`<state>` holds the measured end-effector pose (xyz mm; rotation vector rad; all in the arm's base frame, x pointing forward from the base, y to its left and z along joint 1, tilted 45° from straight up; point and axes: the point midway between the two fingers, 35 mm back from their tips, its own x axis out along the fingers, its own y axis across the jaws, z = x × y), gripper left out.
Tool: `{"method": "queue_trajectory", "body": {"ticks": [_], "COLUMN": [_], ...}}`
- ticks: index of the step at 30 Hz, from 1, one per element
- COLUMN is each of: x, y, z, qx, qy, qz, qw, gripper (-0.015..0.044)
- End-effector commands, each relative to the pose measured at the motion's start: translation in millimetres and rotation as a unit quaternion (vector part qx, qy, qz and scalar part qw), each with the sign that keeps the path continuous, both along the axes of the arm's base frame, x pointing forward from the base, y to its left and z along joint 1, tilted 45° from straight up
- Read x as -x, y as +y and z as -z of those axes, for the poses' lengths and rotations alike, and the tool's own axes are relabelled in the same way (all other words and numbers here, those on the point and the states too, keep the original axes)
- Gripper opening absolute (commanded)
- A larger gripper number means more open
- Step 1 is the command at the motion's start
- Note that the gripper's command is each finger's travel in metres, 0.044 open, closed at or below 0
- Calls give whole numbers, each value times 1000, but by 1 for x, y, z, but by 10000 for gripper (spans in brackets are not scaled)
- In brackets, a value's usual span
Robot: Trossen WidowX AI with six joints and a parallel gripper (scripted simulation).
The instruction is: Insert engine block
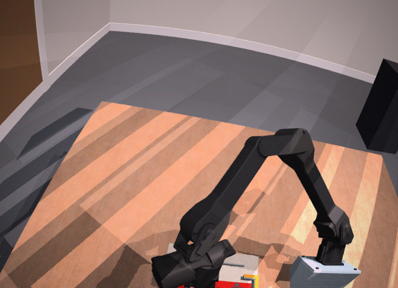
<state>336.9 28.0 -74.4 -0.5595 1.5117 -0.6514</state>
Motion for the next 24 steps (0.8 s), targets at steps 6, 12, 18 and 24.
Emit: {"method": "queue_trajectory", "body": {"ticks": [6, 12, 18, 24], "x": [-1, -1, -1, -1], "y": [4, 4, 4, 4], "z": [-3, -3, -3, -3], "qx": [-2, -2, -2, -2], "qy": [-3, -3, -3, -3], "qz": [1, 1, 1, 1], "qw": [1000, 1000, 1000, 1000], "gripper": [309, 151, 0, 0]}}
